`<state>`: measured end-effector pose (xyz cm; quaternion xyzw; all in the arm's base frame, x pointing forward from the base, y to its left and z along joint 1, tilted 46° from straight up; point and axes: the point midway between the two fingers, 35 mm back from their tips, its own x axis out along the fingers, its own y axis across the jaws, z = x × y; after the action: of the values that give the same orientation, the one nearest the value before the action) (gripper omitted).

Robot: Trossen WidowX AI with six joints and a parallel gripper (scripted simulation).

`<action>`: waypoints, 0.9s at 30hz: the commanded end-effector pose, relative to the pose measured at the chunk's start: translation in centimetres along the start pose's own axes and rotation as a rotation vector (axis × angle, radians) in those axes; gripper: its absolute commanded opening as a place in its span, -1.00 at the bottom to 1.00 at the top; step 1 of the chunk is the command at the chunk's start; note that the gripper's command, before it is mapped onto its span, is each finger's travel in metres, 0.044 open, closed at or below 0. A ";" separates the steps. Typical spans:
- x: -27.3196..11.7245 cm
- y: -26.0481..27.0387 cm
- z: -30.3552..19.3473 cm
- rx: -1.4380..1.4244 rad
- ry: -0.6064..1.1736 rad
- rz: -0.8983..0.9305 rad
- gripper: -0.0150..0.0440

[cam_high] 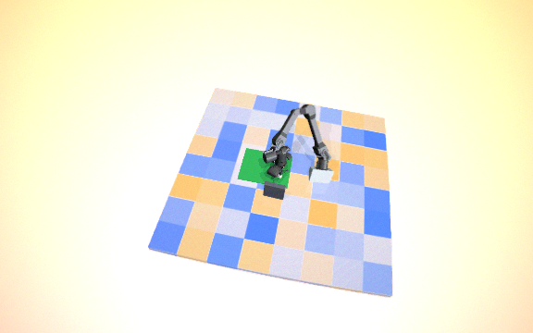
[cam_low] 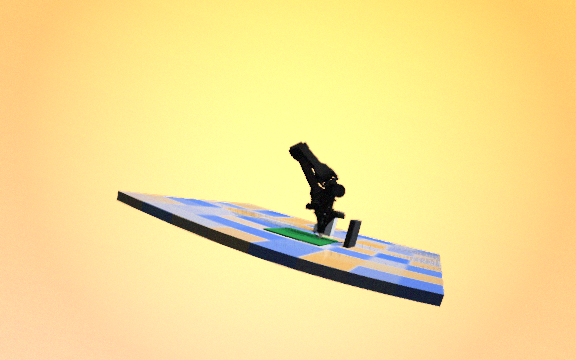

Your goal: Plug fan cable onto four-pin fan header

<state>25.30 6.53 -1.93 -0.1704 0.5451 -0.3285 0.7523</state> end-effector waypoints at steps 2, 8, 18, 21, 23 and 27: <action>0.1 0.0 0.0 -0.003 -0.003 -0.002 -0.49; 0.2 0.0 0.0 -0.003 -0.003 -0.002 -0.49; 0.9 0.0 0.0 -0.003 -0.004 -0.002 -0.49; 1.1 0.0 0.0 -0.003 -0.004 -0.002 -0.49; 1.3 0.0 0.0 -0.003 -0.004 -0.002 -0.49; 1.5 0.0 0.0 -0.003 -0.004 -0.002 -0.49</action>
<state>25.54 5.64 -2.78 -0.1723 0.5445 -0.3285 0.7523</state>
